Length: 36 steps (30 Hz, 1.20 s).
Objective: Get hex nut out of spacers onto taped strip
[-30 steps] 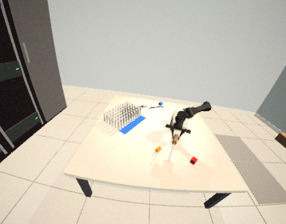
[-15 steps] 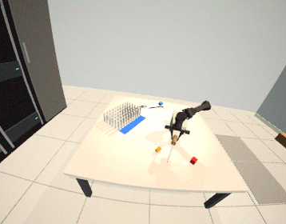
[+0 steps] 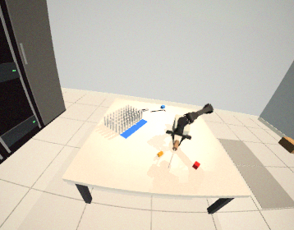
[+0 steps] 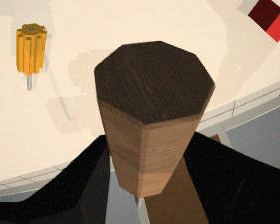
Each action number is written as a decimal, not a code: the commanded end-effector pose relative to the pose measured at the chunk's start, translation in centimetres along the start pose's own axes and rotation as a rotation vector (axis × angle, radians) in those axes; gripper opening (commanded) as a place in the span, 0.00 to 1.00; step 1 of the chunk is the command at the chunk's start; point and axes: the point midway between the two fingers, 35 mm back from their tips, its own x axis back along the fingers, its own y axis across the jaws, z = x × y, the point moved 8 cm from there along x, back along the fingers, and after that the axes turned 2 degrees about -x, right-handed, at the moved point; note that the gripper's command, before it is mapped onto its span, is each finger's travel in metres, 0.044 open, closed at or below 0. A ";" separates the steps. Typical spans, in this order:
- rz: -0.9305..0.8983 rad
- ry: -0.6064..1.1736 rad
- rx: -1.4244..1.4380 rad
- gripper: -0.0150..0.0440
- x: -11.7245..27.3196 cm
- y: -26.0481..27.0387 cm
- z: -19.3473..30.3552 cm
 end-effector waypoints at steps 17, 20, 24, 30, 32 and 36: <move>-0.001 -0.009 -0.005 0.25 -1.2 0.6 -0.5; -0.001 -0.010 -0.006 0.25 -1.4 0.6 -0.6; -0.001 -0.011 -0.006 0.25 -1.6 0.7 -0.7; 0.000 -0.013 -0.006 0.25 -2.0 0.8 -0.8; 0.000 -0.014 -0.006 0.25 -2.1 0.8 -0.9; 0.001 -0.015 -0.006 0.25 -2.3 0.9 -1.0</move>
